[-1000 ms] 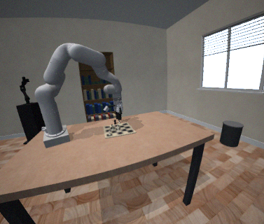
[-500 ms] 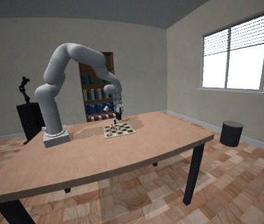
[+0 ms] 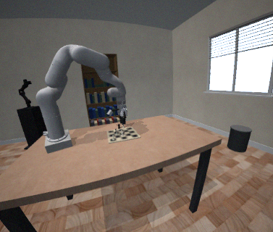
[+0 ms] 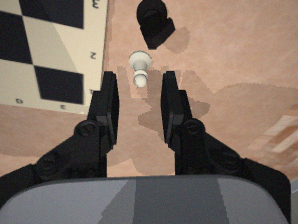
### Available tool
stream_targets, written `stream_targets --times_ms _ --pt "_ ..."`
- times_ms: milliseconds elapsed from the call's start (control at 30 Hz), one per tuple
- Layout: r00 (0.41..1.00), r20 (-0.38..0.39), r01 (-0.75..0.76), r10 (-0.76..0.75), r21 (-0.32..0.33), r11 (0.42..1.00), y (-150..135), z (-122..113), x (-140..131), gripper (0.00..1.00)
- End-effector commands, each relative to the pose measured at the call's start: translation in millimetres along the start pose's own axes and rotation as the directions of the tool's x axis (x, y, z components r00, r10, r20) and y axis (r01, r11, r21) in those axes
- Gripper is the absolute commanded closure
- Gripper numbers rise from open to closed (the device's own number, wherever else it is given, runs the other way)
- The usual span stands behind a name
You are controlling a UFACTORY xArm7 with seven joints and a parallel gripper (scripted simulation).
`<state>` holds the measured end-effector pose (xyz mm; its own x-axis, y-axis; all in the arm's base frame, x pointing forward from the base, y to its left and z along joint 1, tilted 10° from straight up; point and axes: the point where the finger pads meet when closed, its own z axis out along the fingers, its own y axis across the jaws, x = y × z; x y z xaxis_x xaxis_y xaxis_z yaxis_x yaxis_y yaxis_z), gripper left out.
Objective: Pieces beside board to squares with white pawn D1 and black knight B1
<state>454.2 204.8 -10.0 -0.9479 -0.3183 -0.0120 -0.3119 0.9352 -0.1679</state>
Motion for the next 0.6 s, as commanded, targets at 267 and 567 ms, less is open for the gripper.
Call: stream_targets --times_ms 267,567 --pt "1.000 0.004 0.000 0.000 -0.001 1.000 0.7 -1.8 -2.3 0.66" --pt "1.000 0.004 0.000 0.000 -0.001 1.000 1.0 -1.8 -3.3 0.66"
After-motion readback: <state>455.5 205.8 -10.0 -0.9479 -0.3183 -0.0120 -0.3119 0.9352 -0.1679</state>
